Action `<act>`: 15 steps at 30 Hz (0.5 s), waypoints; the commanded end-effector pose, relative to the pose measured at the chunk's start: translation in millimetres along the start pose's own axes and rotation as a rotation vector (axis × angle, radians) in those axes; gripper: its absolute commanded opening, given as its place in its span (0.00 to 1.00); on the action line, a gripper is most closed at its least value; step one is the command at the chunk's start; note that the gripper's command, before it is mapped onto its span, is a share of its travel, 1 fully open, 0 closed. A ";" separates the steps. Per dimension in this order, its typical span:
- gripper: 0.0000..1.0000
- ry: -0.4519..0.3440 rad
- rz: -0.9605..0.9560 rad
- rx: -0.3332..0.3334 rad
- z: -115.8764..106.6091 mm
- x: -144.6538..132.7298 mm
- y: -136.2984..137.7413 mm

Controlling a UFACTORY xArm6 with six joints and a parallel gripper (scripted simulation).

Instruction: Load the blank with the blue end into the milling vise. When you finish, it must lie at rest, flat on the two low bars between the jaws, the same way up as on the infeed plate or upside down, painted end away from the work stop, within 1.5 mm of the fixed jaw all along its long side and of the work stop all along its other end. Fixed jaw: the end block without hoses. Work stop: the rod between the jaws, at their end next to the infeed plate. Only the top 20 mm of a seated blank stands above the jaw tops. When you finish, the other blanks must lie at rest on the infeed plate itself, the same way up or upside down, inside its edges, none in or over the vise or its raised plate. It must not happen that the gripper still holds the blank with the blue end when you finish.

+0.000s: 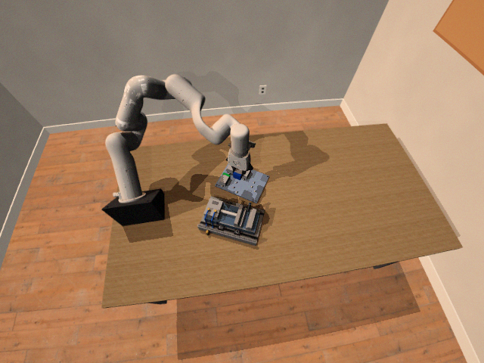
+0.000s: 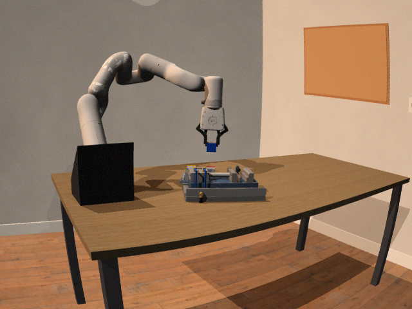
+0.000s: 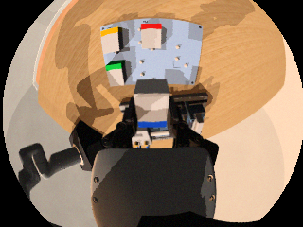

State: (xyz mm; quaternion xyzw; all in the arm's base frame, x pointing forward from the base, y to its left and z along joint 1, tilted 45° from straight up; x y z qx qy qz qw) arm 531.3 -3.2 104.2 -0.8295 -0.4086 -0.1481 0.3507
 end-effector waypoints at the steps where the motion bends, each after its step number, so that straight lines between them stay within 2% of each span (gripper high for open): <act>1: 0.00 0.002 -0.001 -0.004 -0.2 0.8 0.7; 15: 0.00 0.002 -0.001 -0.004 1.0 0.8 0.7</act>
Point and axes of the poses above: the point where the finger pads meet when closed, its own z axis out along the fingers, its own y axis across the jaws, x = y × z, the point moved 6 cm from there along -z, back along the fingers, and after that the axes turned 6 degrees about z, right-handed, at the moved point
